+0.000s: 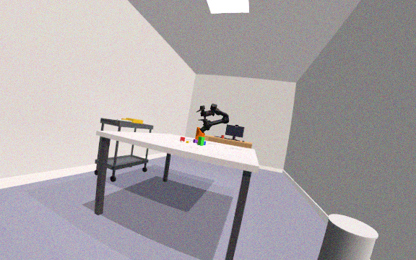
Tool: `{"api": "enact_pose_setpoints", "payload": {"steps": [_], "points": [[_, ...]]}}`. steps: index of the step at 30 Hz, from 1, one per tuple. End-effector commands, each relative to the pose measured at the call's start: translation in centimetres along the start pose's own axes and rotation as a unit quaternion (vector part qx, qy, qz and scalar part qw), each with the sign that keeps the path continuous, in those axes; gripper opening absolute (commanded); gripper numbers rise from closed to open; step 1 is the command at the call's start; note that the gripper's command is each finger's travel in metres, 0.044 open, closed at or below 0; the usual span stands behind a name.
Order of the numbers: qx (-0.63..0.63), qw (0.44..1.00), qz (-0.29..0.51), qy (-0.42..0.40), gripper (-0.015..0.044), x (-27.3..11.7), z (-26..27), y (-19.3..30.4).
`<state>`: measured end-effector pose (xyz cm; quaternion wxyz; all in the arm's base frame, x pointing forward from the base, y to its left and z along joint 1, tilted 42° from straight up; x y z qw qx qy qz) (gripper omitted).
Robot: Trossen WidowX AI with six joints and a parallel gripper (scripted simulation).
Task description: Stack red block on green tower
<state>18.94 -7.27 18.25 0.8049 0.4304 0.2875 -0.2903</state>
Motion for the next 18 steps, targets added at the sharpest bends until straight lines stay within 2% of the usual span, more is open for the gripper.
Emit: {"api": "enact_pose_setpoints", "payload": {"steps": [1, 2, 9, 18], "points": [[-0.004, 1.000, -0.001, 0.001, 0.0426, 0.0, 0.0, 0.0], [-0.015, 1.000, -0.003, 0.006, 0.0440, 0.2, 0.0, 0.0], [-0.169, 0.983, -0.020, 0.067, 0.0440, 1.9, 0.5, 0.4], [-0.357, 0.922, -0.007, 0.149, 0.0440, 4.4, 0.9, 0.7]]}}
Point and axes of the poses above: the point midway between the two fingers, 35 mm back from their tips, its own x axis out along the fingers, its own z axis across the jaws, y = z × x, the point moved 6 cm from there along -x, back along the fingers, and after that the axes turned 3 degrees about x, right-handed, at the moved point
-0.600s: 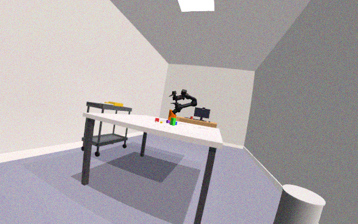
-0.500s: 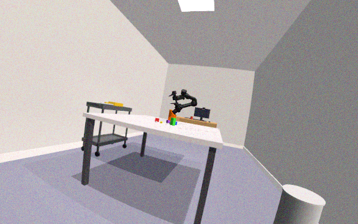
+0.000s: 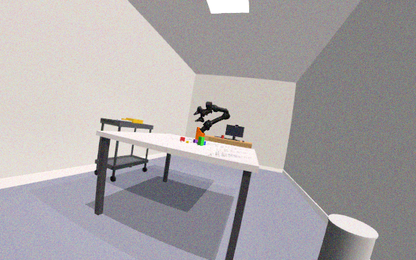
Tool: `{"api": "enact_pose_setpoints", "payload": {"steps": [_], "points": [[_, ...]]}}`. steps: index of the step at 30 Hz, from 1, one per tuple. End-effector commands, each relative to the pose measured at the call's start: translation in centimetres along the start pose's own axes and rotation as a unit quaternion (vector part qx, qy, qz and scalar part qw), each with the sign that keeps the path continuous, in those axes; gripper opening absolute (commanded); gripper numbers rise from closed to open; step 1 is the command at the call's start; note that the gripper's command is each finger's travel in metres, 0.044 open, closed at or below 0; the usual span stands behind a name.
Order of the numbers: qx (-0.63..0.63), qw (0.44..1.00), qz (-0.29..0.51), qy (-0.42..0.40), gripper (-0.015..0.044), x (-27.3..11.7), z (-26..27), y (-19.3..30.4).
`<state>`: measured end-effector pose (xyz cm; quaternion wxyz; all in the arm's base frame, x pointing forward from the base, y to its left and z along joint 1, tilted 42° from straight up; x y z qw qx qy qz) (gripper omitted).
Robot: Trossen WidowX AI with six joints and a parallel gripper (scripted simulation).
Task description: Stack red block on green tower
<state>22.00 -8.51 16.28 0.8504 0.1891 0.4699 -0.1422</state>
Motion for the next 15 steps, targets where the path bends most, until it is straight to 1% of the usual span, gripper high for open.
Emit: {"api": "enact_pose_setpoints", "payload": {"steps": [1, 8, 15], "points": [[-0.075, 0.997, 0.012, 0.028, 0.0440, 0.9, 0.4, -0.1], [-0.222, 0.970, 0.050, 0.080, 0.0440, 3.0, 1.1, -0.4], [-0.357, 0.921, 0.103, 0.118, 0.0440, 5.3, 1.5, -0.9]]}}
Point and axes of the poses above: the point midway between the two fingers, 35 mm back from their tips, its own x axis out along the fingers, its own z axis across the jaws, y = z × x, the point moved 6 cm from there along -x, back along the fingers, and after that the axes turned 3 degrees about x, right-handed, at the moved point
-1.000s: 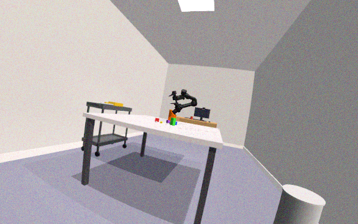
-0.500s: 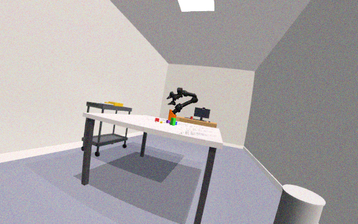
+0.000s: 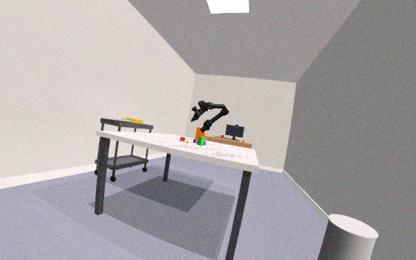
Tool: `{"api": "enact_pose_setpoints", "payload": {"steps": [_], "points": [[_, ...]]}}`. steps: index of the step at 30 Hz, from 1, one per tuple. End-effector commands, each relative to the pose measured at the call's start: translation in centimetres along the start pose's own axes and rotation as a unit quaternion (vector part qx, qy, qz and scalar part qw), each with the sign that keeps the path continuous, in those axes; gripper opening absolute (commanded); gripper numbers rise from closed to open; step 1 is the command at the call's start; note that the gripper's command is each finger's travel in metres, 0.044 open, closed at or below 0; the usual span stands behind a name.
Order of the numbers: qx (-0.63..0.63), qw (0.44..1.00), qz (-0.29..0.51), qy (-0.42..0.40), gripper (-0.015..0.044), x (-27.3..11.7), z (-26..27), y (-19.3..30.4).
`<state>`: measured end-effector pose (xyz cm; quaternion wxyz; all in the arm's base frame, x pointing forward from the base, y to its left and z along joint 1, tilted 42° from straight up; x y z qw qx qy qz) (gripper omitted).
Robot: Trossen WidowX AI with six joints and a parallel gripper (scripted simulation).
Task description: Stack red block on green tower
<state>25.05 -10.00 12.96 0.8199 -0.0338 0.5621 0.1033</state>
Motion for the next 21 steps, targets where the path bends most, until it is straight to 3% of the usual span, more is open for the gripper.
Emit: {"api": "enact_pose_setpoints", "payload": {"steps": [1, 11, 21], "points": [[-0.069, 0.997, 0.028, 0.013, 0.0440, 1.1, 0.2, -0.6], [-0.265, 0.957, 0.117, 0.020, 0.0440, 4.5, 0.2, -2.2], [-0.439, 0.875, 0.204, -0.020, 0.0440, 8.2, -0.2, -3.3]]}}
Point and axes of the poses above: the point midway between the two fingers, 35 mm back from their tips, its own x axis out along the fingers, its own z axis across the jaws, y = z × x, the point moved 6 cm from there along -x, back along the fingers, and after that the axes turned 3 degrees about x, right-handed, at the moved point
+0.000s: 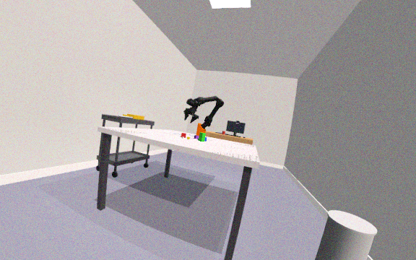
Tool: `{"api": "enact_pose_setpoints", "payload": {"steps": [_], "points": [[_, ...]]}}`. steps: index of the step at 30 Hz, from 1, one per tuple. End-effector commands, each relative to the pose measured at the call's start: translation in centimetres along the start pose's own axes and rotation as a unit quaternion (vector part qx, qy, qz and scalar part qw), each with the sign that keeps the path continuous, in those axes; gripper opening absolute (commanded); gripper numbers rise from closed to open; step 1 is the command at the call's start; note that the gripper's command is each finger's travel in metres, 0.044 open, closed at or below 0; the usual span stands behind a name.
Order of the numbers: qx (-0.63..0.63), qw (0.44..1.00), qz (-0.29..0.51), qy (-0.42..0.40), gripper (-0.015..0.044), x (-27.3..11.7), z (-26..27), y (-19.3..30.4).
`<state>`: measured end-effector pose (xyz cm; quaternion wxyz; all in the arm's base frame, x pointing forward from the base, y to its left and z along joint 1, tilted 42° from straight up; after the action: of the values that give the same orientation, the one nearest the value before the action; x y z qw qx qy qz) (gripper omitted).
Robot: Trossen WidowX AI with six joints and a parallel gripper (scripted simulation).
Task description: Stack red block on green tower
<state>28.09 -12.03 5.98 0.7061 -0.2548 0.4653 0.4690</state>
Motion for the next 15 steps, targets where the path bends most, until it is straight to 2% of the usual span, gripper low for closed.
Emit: {"api": "enact_pose_setpoints", "payload": {"steps": [1, 15], "points": [[-0.066, 0.997, 0.023, -0.020, 0.0440, 1.1, -0.6, -0.5], [-0.309, 0.940, 0.070, -0.125, 0.0440, 5.9, -2.8, -1.7]]}}
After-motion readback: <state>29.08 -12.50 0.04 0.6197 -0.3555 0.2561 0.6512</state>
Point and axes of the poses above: the point midway between the two fingers, 35 mm back from their tips, its own x axis out along the fingers, its own z axis across the jaws, y = z × x, the point moved 6 cm from there along -x, back along the fingers, and after that the axes turned 3 degrees about x, right-handed, at the moved point
